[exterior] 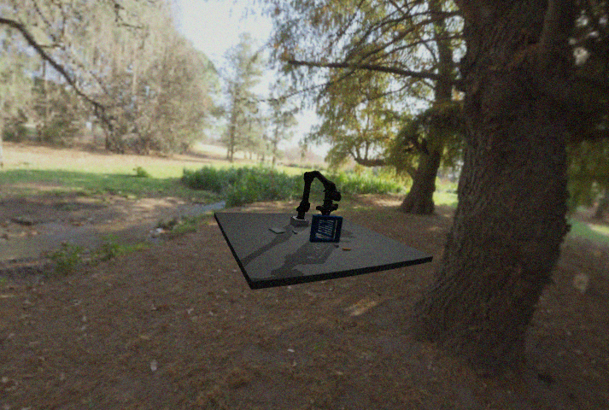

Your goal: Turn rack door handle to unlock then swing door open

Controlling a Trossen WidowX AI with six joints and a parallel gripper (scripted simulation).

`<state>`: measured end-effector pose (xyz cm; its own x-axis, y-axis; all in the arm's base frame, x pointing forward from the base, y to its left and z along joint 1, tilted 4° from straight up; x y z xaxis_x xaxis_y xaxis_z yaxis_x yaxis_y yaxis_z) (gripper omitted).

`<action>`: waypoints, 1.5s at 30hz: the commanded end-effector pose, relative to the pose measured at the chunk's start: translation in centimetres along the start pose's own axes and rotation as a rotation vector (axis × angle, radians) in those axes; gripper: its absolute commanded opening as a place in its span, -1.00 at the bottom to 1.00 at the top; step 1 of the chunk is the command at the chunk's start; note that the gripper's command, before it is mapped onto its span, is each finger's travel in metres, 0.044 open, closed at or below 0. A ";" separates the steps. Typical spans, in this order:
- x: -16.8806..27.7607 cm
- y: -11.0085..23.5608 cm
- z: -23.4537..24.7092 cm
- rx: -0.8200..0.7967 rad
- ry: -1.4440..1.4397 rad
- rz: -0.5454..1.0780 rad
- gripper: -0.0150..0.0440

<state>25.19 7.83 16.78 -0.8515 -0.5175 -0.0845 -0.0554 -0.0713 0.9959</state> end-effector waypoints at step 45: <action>-5.9 0.0 6.0 0.002 -0.646 -0.006 -0.41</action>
<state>27.09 16.00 17.54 -0.9952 0.0762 -0.0615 -0.0675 -0.0789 0.9946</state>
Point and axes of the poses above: the point midway between the two fingers, 35 mm back from their tips, its own y axis back along the fingers, its own z axis across the jaws, x = y × z, the point moved 5 cm from there along y, back along the fingers, and after that the axes turned 12 degrees about y, right-handed, at the moved point
